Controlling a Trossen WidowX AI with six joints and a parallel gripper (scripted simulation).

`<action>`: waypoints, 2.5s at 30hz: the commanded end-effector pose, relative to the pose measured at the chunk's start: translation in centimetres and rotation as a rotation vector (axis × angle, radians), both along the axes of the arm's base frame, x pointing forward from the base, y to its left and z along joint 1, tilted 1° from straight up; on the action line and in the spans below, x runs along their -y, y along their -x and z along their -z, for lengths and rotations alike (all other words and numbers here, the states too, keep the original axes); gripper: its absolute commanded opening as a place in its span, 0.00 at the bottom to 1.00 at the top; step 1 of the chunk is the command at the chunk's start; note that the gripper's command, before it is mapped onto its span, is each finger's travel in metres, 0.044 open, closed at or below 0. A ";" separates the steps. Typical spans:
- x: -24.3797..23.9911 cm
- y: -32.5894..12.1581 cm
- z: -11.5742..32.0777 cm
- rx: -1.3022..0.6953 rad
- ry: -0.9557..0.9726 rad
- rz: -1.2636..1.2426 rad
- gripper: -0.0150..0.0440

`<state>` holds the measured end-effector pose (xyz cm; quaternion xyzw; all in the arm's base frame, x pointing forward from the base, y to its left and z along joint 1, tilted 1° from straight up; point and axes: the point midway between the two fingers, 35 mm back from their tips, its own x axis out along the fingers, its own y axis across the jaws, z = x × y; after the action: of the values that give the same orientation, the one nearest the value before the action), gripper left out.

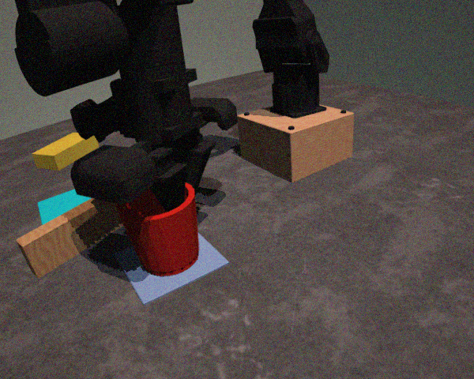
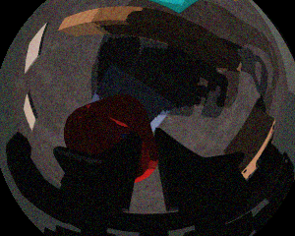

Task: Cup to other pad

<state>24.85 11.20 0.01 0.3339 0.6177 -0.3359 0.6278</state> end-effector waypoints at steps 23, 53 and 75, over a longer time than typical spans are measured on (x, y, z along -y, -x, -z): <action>-0.2 -0.3 -4.7 -0.001 -0.002 0.003 0.25; 0.1 -0.5 -6.9 0.002 -0.001 0.003 0.25; 4.0 -2.1 -7.0 0.000 0.001 0.004 0.25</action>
<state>26.75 7.79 7.01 0.3361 0.6157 -0.3378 0.6275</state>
